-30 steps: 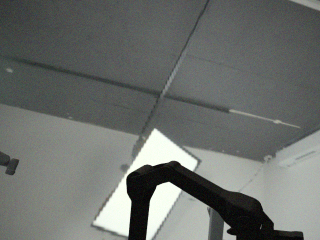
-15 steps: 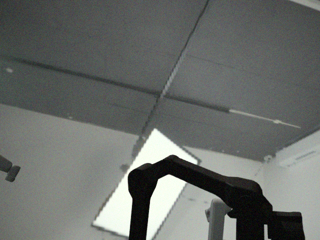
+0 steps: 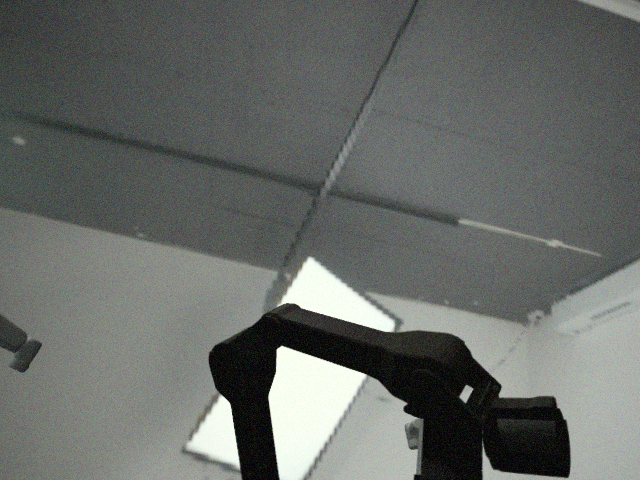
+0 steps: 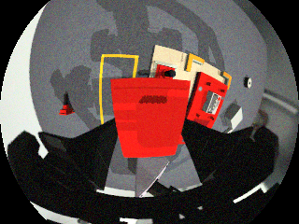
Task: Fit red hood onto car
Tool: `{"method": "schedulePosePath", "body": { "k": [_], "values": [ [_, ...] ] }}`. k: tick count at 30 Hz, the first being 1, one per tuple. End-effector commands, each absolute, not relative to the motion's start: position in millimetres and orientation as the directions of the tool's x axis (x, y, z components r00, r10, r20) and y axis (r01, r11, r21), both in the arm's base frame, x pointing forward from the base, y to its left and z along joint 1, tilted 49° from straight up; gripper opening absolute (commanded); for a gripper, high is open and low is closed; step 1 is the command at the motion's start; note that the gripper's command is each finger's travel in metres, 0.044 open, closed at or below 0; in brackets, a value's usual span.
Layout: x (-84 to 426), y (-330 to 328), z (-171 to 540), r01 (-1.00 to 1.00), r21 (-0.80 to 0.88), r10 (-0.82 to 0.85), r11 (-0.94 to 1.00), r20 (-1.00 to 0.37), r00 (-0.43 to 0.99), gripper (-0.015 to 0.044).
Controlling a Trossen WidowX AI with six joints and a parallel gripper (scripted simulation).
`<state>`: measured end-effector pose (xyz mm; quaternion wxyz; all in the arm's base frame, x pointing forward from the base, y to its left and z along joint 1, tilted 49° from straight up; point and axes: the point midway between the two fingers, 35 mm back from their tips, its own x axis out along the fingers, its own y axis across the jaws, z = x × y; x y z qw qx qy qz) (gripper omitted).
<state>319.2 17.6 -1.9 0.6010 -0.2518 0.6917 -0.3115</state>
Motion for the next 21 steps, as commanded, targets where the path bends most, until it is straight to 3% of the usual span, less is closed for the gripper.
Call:
{"method": "schedulePosePath", "body": {
  "k": [1,21],
  "values": [
    [327,-3,27,0.063,-0.734,-0.723,0.676,-0.677,-0.136,0.0],
    [317,-85,118,0.186,-0.755,-0.743,0.629,-0.654,-0.143,0.0]
  ]
}}
